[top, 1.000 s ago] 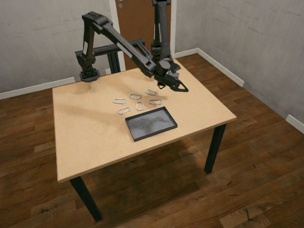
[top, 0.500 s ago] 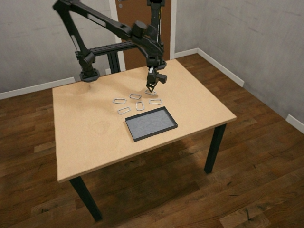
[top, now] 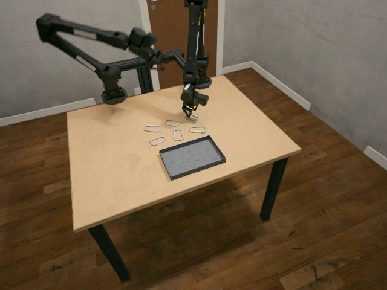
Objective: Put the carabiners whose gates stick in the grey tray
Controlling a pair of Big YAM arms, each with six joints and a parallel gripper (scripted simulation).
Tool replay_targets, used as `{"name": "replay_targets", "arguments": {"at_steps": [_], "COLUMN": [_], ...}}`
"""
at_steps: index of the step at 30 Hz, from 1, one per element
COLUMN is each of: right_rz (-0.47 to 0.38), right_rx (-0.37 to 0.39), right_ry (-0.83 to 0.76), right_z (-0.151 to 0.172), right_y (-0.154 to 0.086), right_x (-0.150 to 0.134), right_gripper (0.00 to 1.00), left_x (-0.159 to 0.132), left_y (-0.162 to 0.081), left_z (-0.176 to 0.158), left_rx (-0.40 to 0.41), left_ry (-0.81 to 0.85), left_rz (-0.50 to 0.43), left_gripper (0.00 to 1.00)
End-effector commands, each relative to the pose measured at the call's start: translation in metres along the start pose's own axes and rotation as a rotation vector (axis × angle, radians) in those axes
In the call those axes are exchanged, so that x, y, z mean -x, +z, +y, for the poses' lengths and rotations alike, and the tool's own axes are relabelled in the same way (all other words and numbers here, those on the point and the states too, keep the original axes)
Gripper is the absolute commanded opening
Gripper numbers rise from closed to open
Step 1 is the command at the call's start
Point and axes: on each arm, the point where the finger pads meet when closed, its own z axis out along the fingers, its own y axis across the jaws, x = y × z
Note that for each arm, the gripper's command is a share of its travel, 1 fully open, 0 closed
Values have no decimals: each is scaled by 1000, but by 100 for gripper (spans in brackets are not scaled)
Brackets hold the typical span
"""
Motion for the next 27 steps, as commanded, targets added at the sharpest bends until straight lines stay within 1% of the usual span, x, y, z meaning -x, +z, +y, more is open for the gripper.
{"name": "replay_targets", "arguments": {"at_steps": [1, 3, 5, 7, 8, 12, 17, 26, 27], "right_rz": [40, 40, 40, 40, 12, 15, 21, 23, 11], "right_rx": [29, 36, 38, 38, 37, 38, 28, 29, 31], "right_ry": [70, 81, 86, 86, 93, 91, 82, 81, 83], "right_z": [25, 31, 34, 34, 33, 35, 33, 33, 33], "right_y": [-31, -37, -39, -39, -45, -45, -44, -44, -44], "right_x": [-57, -79, -91, -91, -81, -93, -95, -95, -92], "right_gripper": [100, 100, 100, 100, 100, 100, 100, 100, 100], "left_x": [-3, -1, -1, -1, -1, -1, -1, 1, 1], "left_y": [4, 4, 4, 4, 4, 4, 4, 13, 15], "left_z": [2, 2, 2, 2, 4, 4, 4, 4, 5], "left_rx": [1, 0, 0, 0, 5, 6, 6, -1, 1], "left_ry": [-6, -14, -14, -14, -13, -12, -12, -13, -11], "left_rz": [-4, -5, -4, -4, -3, -3, -3, -4, -4], "left_gripper": [79, 79, 79, 79, 79, 79, 79, 79, 79]}}
